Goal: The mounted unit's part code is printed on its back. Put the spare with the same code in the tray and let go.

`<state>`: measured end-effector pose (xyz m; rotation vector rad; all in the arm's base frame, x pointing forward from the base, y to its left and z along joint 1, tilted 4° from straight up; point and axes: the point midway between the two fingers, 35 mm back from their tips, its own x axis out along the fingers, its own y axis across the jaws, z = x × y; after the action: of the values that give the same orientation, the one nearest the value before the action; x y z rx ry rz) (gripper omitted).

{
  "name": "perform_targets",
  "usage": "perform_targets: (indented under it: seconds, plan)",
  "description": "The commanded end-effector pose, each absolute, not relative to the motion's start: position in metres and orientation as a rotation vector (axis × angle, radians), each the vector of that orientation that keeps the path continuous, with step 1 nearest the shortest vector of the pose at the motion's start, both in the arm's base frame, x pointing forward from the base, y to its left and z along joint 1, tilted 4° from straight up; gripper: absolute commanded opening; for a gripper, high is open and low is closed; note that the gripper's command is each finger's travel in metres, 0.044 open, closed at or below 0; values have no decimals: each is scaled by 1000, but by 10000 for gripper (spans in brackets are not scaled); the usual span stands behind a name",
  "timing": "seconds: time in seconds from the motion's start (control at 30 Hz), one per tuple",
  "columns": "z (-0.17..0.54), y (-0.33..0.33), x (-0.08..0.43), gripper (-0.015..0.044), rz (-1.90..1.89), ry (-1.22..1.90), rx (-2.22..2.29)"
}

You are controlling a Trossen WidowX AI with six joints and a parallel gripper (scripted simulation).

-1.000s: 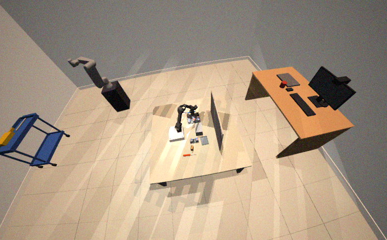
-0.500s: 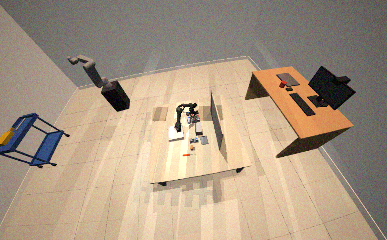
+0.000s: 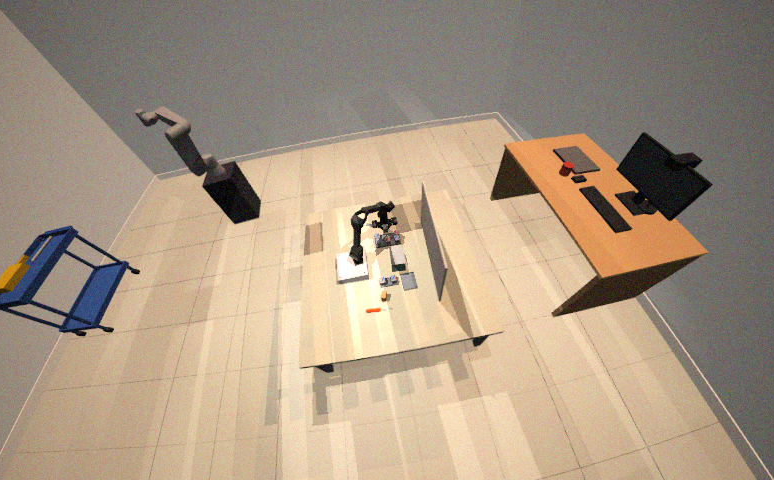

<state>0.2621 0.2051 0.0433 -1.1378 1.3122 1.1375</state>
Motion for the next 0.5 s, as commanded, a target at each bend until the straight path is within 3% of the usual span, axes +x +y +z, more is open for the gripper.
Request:
perform_targets:
  seconds: [0.0, 0.47]
  plan:
    - [68, 210, 267, 0, 1134, 1295, -1135]
    - [107, 206, 273, 0, 1135, 1297, -1135]
